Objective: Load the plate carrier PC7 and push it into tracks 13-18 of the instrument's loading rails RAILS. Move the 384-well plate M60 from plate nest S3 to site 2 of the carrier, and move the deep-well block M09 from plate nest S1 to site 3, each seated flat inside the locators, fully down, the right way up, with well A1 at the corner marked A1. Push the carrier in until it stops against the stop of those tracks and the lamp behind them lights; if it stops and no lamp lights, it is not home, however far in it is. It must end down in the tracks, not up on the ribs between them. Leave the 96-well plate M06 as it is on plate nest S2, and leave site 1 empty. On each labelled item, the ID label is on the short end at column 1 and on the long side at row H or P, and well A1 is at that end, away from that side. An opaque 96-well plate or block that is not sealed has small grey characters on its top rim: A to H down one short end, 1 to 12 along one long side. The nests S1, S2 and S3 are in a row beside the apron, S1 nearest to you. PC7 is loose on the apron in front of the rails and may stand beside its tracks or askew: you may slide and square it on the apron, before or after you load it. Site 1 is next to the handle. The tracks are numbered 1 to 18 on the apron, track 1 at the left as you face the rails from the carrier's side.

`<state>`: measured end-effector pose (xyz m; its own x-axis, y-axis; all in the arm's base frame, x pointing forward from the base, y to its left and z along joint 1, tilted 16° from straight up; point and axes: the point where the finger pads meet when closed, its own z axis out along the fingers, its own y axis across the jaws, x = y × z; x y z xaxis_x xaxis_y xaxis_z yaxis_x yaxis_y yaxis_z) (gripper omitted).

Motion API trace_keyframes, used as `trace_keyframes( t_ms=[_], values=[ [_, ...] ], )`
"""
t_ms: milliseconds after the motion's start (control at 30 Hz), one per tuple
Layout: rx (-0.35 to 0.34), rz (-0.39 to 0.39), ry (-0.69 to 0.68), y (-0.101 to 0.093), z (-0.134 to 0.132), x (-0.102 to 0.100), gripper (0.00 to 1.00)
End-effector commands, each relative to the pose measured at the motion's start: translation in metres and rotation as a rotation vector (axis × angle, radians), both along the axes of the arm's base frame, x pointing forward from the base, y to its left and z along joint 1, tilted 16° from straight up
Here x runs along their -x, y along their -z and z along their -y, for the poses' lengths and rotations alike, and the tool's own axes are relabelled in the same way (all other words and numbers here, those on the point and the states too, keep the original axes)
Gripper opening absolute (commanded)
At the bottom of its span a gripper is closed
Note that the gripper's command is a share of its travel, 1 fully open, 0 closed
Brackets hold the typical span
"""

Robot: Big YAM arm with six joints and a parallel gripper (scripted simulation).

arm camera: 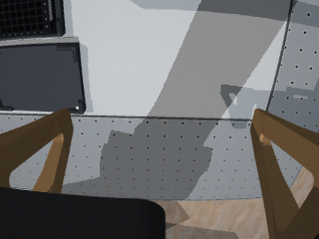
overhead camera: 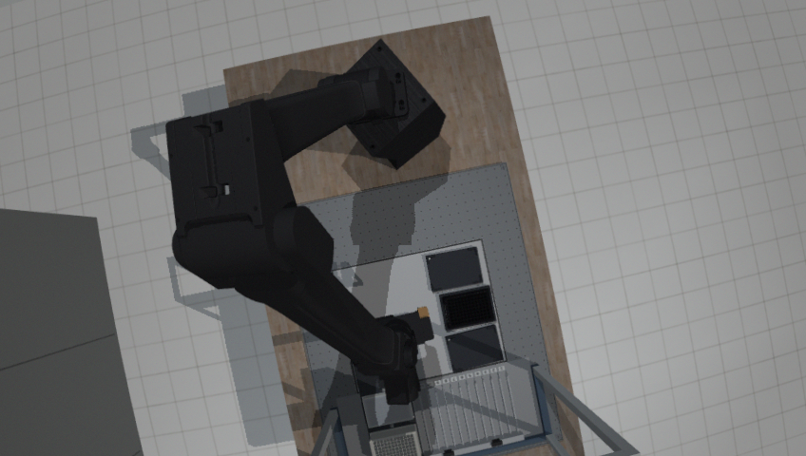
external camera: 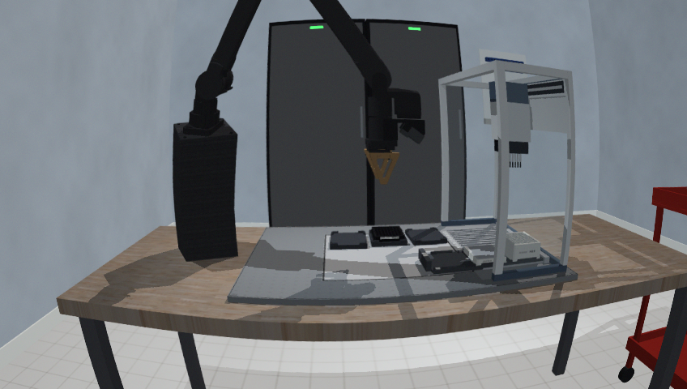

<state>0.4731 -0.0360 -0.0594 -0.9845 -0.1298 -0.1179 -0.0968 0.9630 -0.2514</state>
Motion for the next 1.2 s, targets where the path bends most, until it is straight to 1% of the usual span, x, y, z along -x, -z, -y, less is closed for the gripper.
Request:
trace_keyframes(
  t_ms=[0, 233, 300, 367, 400, 433, 467, 500, 567, 600, 1167],
  values=[
    [-0.003, 0.064, 0.015, -0.016, -0.011, -0.011, 1.0],
    [-0.008, 0.062, 0.015, -0.001, -0.047, 0.016, 1.0],
    [-0.006, 0.047, 0.015, 0.01, -0.057, 0.027, 1.0],
    [-0.008, 0.045, 0.015, 0.01, -0.058, 0.027, 1.0],
    [-0.013, 0.075, 0.014, 0.002, -0.06, 0.011, 1.0],
    [-0.007, 0.045, 0.018, 0.007, -0.053, 0.021, 1.0],
    [-0.012, 0.081, 0.042, 0.0, -0.048, 0.008, 1.0],
    [-0.011, 0.071, 0.042, 0.003, -0.047, 0.013, 1.0],
    [-0.011, 0.071, 0.042, 0.003, -0.047, 0.013, 1.0],
    [-0.007, 0.045, 0.018, 0.007, -0.053, 0.021, 1.0],
    [-0.007, 0.045, 0.018, 0.007, -0.053, 0.021, 1.0]
  ],
)
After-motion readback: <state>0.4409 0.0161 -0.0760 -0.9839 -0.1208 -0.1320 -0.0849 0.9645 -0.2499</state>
